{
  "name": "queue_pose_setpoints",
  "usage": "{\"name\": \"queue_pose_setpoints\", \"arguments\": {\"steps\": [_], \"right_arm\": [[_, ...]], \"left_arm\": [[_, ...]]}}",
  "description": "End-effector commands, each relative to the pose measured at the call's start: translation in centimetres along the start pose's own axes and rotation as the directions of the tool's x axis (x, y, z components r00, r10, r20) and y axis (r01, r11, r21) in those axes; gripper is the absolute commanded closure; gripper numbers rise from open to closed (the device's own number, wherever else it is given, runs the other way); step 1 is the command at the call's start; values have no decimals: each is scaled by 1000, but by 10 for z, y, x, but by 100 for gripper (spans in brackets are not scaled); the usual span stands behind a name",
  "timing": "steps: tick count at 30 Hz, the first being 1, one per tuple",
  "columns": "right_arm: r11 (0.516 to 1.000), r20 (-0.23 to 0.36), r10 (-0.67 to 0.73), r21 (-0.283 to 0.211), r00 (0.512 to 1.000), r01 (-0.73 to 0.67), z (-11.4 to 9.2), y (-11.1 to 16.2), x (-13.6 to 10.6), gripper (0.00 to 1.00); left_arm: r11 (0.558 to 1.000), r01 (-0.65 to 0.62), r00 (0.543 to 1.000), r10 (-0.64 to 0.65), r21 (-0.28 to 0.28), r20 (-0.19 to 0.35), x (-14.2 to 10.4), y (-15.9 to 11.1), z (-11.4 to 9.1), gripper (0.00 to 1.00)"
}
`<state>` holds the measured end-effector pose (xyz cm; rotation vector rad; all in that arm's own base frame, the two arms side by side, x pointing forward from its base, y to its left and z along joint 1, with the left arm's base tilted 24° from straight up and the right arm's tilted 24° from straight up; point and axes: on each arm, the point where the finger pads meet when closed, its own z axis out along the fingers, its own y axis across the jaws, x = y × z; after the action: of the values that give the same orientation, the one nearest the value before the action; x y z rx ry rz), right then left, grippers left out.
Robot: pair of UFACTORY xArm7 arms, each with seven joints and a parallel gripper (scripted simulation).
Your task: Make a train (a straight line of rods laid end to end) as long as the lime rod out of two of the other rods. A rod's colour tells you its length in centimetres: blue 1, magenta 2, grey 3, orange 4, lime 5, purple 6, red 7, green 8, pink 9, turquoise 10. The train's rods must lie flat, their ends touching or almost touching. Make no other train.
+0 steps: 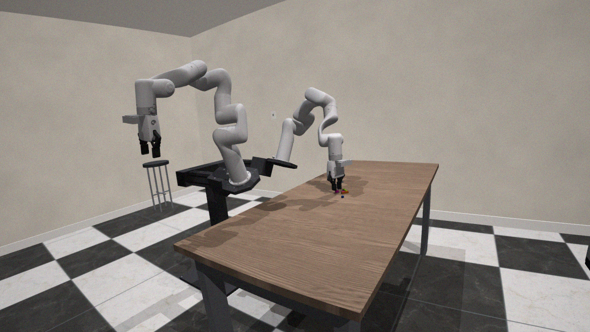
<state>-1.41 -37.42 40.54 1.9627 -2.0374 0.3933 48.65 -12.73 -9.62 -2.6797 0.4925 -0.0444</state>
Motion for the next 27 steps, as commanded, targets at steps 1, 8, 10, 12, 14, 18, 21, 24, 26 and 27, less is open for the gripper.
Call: {"name": "queue_pose_setpoints", "arguments": {"steps": [1,8,10,12,14,18,21,24,26,27], "right_arm": [[1000,-5,1,1,1000,-1,-2,0,1,0],[1000,-5,1,1,1000,-1,-2,0,1,0],[1000,-5,1,1,1000,-1,-2,0,1,0],[1000,-5,1,1,1000,-1,-2,0,1,0],[1000,-5,1,1,1000,-1,-2,0,1,0],[1000,-5,1,1,1000,-1,-2,0,1,0],[1000,-5,1,1,1000,-1,-2,0,1,0],[1000,-5,1,1,1000,-1,-2,0,1,0],[1000,-5,1,1,1000,-1,-2,0,1,0],[1000,-5,1,1,1000,-1,-2,0,1,0]], "left_arm": [[1000,0,1000,0,-2,-6,2,1,-2,63],[1000,0,1000,0,-2,-6,2,1,2,63],[1000,0,1000,0,-2,-6,2,1,2,63],[1000,0,1000,0,-2,-6,2,1,3,63],[1000,0,1000,0,-2,-6,2,1,5,63],[1000,0,1000,0,-2,-6,2,1,7,63],[1000,0,1000,0,-2,-5,2,1,9,63],[1000,0,1000,0,-2,-5,2,1,9,63],[1000,0,1000,0,-2,-5,2,1,9,63],[1000,0,1000,0,-2,-5,2,1,9,63]]}}
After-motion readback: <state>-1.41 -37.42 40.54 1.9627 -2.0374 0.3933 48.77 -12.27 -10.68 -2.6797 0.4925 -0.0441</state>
